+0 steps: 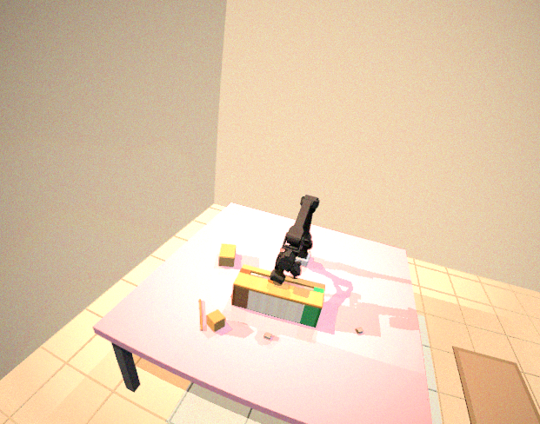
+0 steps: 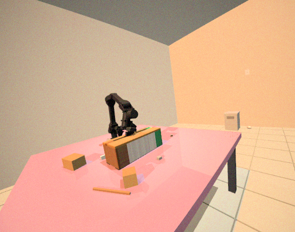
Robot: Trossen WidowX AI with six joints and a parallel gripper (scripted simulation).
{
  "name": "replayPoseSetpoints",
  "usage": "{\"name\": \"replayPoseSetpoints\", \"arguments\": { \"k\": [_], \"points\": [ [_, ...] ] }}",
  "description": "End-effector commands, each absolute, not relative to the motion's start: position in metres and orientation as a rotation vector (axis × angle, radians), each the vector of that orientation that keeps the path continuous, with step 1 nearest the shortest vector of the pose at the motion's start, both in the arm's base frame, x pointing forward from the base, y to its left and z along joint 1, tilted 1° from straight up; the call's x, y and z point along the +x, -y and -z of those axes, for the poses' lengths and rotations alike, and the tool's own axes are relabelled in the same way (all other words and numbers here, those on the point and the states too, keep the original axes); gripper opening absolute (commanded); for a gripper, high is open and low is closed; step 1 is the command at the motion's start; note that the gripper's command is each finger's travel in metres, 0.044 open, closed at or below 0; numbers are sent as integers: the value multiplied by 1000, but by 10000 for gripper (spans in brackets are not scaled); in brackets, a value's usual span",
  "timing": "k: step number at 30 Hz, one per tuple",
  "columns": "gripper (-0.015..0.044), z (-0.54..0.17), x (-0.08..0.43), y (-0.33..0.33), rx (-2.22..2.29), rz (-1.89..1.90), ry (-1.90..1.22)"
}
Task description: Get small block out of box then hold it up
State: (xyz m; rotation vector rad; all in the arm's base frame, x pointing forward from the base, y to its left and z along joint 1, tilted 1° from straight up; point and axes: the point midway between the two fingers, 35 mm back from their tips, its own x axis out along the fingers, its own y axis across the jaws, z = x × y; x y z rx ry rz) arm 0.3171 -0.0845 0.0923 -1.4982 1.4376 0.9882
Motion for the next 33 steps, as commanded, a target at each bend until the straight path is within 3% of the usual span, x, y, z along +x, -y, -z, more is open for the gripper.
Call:
{"name": "replayPoseSetpoints", "arguments": {
  "k": [1, 33],
  "points": [
    [400, -92, 318, 89, -1499, -990, -1436],
    [400, -93, 318, 121, -1502, -988, -1438]
  ]
}}
